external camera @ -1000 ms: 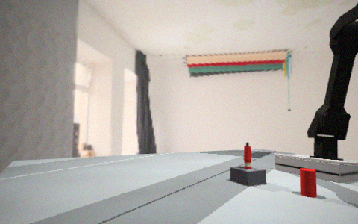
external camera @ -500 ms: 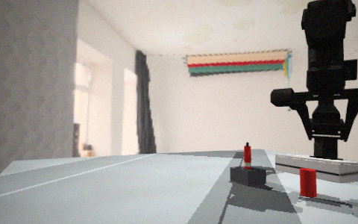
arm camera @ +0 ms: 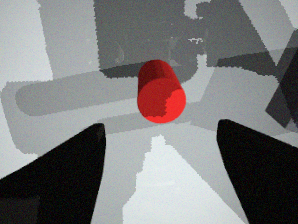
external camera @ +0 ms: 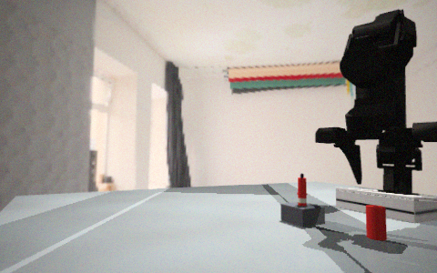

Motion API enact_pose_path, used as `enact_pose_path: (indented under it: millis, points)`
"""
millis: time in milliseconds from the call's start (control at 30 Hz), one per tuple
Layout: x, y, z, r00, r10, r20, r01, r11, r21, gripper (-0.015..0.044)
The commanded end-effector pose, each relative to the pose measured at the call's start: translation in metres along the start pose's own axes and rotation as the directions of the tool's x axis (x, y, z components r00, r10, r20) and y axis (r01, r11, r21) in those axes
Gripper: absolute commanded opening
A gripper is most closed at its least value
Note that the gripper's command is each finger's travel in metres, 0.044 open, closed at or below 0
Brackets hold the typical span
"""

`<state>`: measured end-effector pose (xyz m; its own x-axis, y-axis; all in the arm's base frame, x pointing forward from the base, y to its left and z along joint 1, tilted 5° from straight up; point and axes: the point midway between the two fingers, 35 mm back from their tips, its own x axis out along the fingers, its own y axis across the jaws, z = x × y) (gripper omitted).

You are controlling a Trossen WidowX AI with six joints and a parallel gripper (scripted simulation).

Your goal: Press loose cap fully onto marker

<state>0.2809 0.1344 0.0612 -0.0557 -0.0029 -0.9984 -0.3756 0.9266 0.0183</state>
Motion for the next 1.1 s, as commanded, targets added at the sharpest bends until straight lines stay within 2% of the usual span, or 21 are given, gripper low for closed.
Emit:
enact_pose_path:
  millis: [0,100,1067]
  points:
    - [0.007,-0.002,0.0,1.0,-0.003,0.005,0.003,1.0,0.007,0.0245]
    - [0.02,-0.002,-0.001,1.0,-0.003,0.005,0.003,1.0,0.007,0.0245]
    - [0.06,-0.003,0.0,1.0,-0.003,0.005,0.003,1.0,0.007,0.0245]
